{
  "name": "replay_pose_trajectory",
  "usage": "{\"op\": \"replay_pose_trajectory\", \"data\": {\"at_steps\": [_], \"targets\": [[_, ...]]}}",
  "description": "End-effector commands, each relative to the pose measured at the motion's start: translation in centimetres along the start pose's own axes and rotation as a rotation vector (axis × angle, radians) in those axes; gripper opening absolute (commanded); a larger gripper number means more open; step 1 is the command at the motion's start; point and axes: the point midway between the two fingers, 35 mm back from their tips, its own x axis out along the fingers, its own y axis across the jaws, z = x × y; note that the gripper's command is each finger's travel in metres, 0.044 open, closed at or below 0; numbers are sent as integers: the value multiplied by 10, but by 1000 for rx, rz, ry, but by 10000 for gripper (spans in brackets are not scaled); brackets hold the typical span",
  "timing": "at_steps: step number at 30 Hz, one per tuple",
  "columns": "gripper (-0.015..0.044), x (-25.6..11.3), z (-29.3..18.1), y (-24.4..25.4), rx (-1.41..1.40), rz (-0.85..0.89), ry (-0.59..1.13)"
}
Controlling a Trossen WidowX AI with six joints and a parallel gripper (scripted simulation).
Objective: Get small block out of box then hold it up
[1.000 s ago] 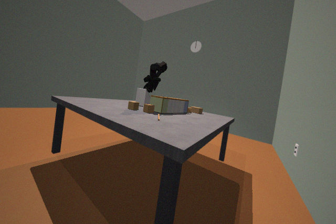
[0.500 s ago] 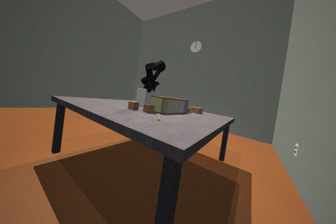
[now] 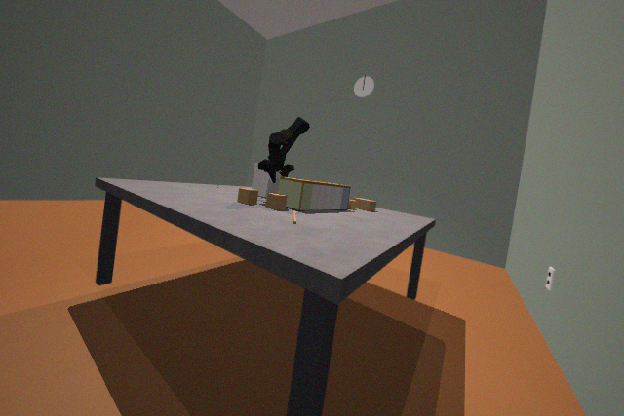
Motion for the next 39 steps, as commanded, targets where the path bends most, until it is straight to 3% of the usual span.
{"op": "replay_pose_trajectory", "data": {"at_steps": [1,39], "targets": [[285,22,18,-6,21,-15,-8],[285,74,38,-6,22,-18,-8]]}}
